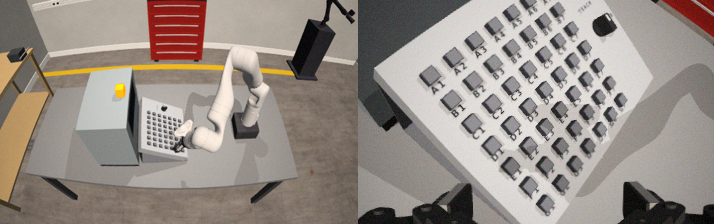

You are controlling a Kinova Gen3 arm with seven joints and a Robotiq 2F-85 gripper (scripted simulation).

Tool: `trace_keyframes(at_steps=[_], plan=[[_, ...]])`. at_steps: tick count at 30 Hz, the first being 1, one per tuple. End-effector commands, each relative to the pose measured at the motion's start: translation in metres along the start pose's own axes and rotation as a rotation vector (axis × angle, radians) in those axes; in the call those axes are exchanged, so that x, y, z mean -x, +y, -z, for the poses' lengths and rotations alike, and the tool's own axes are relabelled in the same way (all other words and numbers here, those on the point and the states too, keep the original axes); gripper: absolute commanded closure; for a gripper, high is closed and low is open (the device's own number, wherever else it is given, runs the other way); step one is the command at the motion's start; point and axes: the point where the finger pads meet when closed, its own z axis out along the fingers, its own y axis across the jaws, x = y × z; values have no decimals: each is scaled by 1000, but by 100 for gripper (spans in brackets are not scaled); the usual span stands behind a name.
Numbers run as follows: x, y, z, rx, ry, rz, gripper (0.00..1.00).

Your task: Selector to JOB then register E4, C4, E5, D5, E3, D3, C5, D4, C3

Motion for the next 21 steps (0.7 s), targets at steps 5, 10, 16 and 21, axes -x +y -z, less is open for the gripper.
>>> trace_keyframes(at_steps=[5, 10, 16, 21], plan=[[-7, 4, 15, 1, -5, 4, 0], [-20, 9, 36, 1, -6, 4, 0], [-24, 10, 41, -1, -3, 3, 0], [-22, 8, 38, -9, -8, -12, 0]])
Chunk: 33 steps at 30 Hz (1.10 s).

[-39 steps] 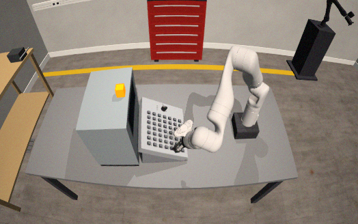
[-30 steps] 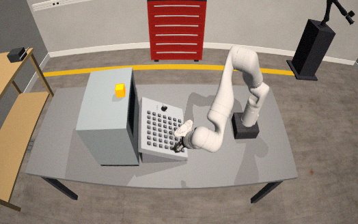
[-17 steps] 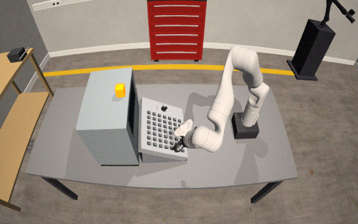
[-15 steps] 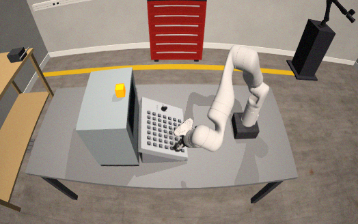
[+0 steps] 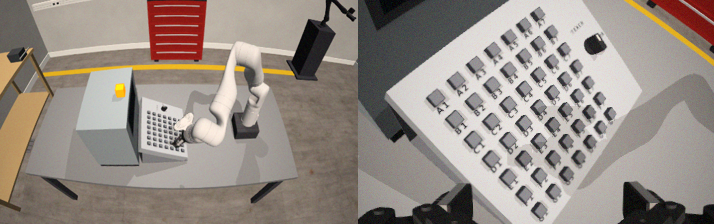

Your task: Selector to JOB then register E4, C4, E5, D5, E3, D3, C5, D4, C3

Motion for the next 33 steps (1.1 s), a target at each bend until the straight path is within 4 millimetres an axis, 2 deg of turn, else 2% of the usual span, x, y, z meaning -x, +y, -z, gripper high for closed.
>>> trace_keyframes(at_steps=[1, 13, 33], plan=[[1, 0, 1, -10, -10, -13, 0], [-6, 5, -13, -48, -40, -83, 0], [-35, 28, -76, -243, -194, -411, 0]])
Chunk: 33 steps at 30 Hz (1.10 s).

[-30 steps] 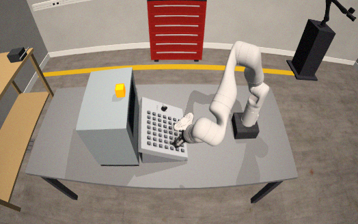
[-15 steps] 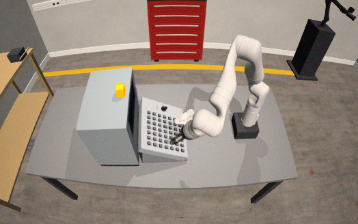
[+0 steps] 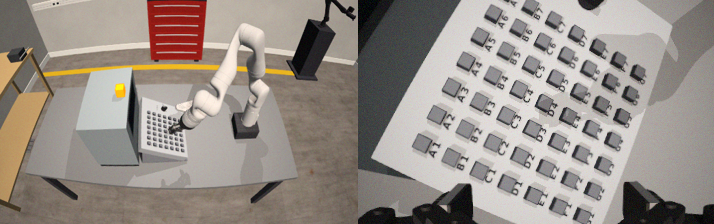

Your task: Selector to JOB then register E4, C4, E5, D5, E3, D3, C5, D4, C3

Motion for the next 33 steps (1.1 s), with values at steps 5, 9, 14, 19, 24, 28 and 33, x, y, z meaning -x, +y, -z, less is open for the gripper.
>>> trace_keyframes(at_steps=[5, 9, 14, 19, 24, 28, 33], plan=[[-31, 14, -23, -102, -72, -174, 0], [-42, 20, -35, -149, -111, -254, 0], [-48, 24, -44, -181, -139, -307, 0], [-58, 29, -56, -225, -176, -382, 0], [-62, 33, -64, -254, -204, -429, 0], [-65, 36, -69, -267, -218, -455, 0], [-67, 37, -71, -273, -223, -466, 0]])
